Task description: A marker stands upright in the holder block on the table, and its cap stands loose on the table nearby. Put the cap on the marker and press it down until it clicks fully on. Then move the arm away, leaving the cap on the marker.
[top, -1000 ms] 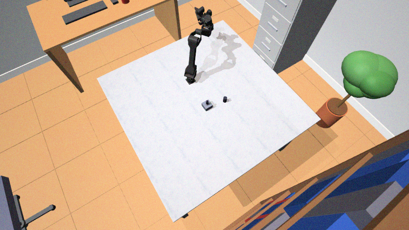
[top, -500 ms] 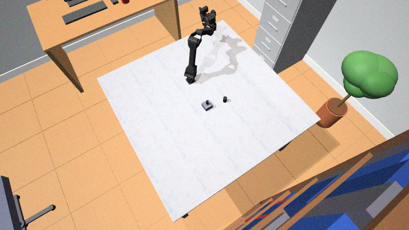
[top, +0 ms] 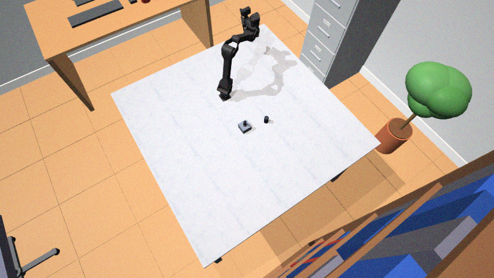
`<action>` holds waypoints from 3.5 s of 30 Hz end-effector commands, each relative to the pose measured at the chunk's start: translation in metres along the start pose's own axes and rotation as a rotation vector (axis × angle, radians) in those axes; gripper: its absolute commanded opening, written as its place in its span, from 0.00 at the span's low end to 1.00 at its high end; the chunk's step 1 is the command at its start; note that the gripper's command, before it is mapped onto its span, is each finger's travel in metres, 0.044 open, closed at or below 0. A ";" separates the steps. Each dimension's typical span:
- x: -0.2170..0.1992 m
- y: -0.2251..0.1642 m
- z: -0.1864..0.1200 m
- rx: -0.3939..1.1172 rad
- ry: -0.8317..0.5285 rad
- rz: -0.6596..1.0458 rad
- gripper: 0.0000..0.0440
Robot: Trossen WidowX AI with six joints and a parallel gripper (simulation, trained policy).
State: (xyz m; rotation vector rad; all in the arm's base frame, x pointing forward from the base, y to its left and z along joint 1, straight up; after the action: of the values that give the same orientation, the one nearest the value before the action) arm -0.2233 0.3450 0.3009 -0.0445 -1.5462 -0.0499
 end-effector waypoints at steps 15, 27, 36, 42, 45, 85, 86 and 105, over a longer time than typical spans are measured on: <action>0.007 0.015 -0.033 -0.091 -0.097 0.047 0.73; 0.011 0.023 -0.056 -0.156 -0.161 0.080 0.73; 0.013 0.027 -0.075 -0.204 -0.208 0.106 0.73; 0.015 0.029 -0.089 -0.237 -0.240 0.123 0.74; 0.016 0.030 -0.095 -0.253 -0.255 0.131 0.74; 0.016 0.033 -0.192 -0.467 -0.459 0.253 0.74; 0.016 0.033 -0.195 -0.473 -0.464 0.256 0.74; 0.011 0.030 -0.245 -0.569 -0.556 0.320 0.74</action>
State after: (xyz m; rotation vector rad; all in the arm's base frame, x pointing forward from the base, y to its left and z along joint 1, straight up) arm 0.0149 0.3596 0.3085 -0.7846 -2.0014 -0.2351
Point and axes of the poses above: the point midway between the two fingers, 35 mm back from their tips, its own z axis out along the fingers, its own x axis across the jaws, y = z × x, the point moved 9 cm from there along -z, back along the fingers, and after that the axes turned 9 degrees about z, right-handed, at the moved point
